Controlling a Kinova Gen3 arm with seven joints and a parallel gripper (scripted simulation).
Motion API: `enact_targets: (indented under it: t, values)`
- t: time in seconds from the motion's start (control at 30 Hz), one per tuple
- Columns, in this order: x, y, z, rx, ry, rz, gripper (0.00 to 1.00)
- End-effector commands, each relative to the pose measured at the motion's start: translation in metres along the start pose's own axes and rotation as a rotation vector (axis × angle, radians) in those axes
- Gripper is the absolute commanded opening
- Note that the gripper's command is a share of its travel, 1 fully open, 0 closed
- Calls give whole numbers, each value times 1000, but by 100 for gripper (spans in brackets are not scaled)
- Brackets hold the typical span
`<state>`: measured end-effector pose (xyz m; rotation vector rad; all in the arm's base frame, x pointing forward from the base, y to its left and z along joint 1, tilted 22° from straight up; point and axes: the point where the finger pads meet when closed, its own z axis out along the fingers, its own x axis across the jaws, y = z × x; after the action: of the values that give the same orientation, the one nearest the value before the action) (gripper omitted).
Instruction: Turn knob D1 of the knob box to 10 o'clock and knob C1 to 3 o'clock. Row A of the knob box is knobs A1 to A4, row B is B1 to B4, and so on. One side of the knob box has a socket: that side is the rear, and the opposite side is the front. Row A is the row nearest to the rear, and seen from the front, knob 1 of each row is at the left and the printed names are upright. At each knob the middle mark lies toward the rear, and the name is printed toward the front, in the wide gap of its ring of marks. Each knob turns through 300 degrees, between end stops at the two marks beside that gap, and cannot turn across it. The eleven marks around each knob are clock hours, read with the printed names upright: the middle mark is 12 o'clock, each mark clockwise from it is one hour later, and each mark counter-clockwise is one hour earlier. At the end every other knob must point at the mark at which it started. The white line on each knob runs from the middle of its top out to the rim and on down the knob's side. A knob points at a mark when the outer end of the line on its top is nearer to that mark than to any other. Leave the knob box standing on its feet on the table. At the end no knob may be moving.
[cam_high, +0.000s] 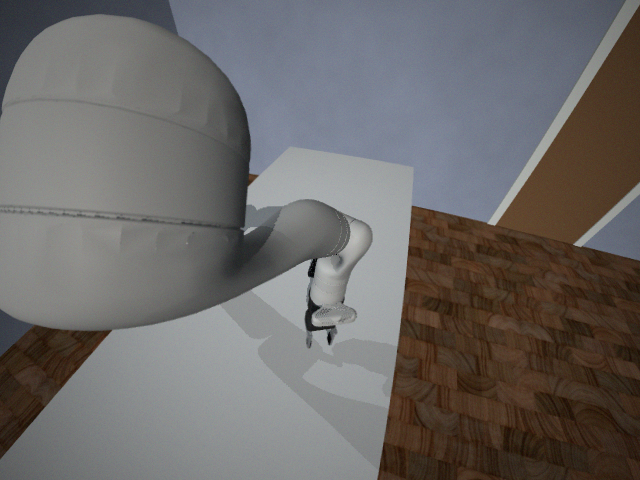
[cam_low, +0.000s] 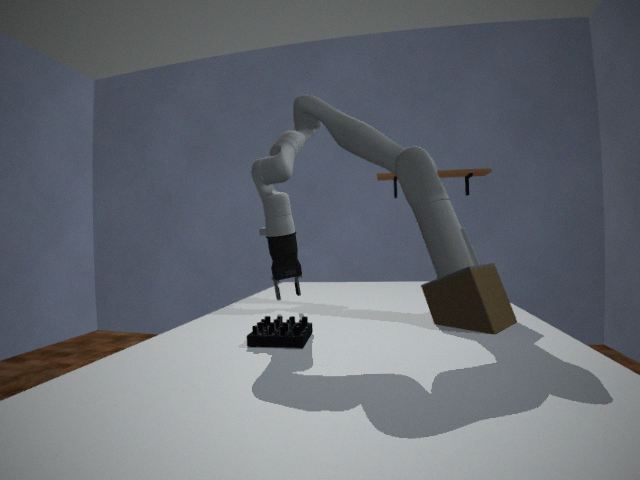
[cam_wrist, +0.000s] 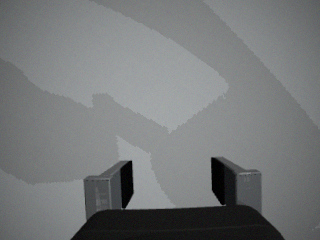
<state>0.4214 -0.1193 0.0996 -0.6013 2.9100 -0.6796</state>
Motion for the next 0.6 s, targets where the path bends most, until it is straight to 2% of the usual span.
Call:
enact_targets:
  t: [0.0,0.03,0.07,0.3,0.33,0.57]
  values:
    - [-1,2,0,-1,-1,-4,100]
    - [-1,2,0,-1,-1,-4,100]
    - [-10,16,-4,-5,-13,-72,100]
    - [-10,16,-4,-5,-13,-72,100]
    - [-18,30,-7,-10,-24,-138,100]
    - [-18,30,-7,-10,-24,-138,100]
